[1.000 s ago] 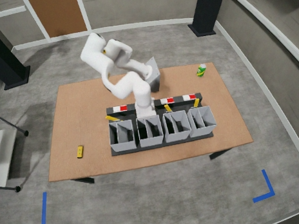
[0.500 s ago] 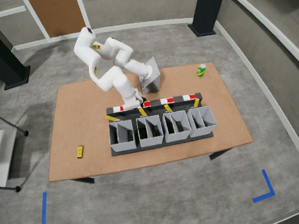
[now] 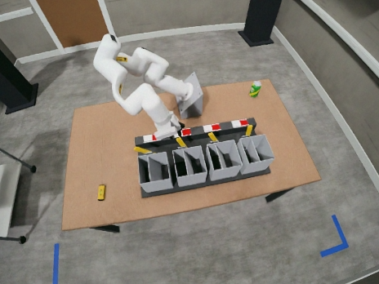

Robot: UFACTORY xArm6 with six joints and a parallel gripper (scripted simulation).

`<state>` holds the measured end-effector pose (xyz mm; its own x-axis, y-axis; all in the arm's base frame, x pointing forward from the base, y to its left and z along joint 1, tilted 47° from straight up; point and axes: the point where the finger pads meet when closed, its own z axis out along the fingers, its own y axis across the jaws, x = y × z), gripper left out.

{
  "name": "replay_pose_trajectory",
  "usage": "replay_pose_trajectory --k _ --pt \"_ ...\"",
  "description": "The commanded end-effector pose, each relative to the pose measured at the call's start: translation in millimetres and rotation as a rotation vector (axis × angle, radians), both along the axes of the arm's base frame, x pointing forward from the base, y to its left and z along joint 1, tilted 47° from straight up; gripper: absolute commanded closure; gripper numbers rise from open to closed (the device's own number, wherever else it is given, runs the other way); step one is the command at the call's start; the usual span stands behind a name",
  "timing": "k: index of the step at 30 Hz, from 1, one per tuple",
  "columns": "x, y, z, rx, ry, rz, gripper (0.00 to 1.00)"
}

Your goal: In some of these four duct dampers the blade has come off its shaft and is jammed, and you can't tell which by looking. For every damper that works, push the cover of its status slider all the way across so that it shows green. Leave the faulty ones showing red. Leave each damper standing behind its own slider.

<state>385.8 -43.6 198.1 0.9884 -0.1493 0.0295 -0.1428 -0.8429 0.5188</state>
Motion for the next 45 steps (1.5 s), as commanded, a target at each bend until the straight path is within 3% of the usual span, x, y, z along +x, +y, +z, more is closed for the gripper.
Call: replay_pose_trajectory --k 1,22,45 --pt "1 0 1 0.001 -0.003 0.001 0.61" --pt "0 -11 -18 0.001 -0.003 0.001 0.61" --pt "-2 -35 -57 0.001 -0.003 0.001 0.61"
